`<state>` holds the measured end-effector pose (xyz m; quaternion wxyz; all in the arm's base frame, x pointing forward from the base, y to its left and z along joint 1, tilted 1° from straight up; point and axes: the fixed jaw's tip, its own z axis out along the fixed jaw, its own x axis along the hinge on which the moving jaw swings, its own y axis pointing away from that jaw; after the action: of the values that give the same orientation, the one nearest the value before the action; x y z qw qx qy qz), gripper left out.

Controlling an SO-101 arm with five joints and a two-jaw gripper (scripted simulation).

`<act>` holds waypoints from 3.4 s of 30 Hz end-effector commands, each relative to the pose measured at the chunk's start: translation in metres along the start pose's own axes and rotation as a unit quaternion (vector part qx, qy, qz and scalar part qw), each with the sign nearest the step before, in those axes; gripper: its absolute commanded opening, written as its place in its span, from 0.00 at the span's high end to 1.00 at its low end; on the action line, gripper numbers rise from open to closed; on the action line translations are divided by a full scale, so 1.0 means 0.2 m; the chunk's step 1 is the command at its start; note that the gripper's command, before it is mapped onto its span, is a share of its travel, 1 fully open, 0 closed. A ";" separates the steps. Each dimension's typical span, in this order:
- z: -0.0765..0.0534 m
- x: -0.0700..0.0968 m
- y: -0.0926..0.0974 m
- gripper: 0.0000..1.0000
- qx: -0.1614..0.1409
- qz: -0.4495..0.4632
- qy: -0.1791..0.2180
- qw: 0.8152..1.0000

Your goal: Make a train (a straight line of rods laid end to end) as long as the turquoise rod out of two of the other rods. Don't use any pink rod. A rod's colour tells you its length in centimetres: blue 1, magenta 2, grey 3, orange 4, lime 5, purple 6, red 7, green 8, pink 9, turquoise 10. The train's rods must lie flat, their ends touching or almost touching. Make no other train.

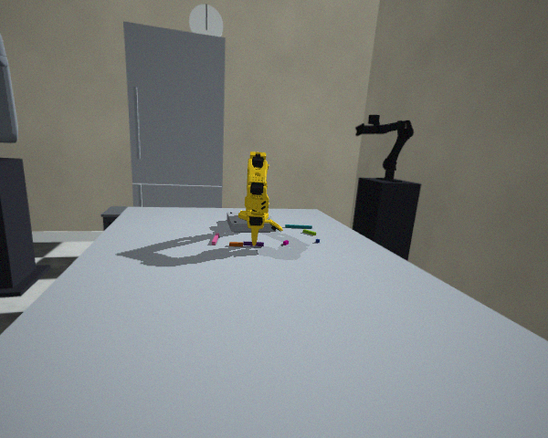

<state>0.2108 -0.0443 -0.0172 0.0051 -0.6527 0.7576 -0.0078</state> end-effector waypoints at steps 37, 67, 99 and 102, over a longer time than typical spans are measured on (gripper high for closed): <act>0.01 0.00 0.02 1.00 -0.009 -0.001 -0.001 1.000; 0.01 0.00 0.02 0.94 -0.009 -0.001 -0.001 1.000; 0.01 0.00 0.02 0.83 -0.009 -0.001 -0.001 1.000; 0.00 0.00 0.03 0.83 -0.009 -0.001 -0.001 1.000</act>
<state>0.2080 -0.0437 -0.0185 0.0013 -0.6527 0.7576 -0.0028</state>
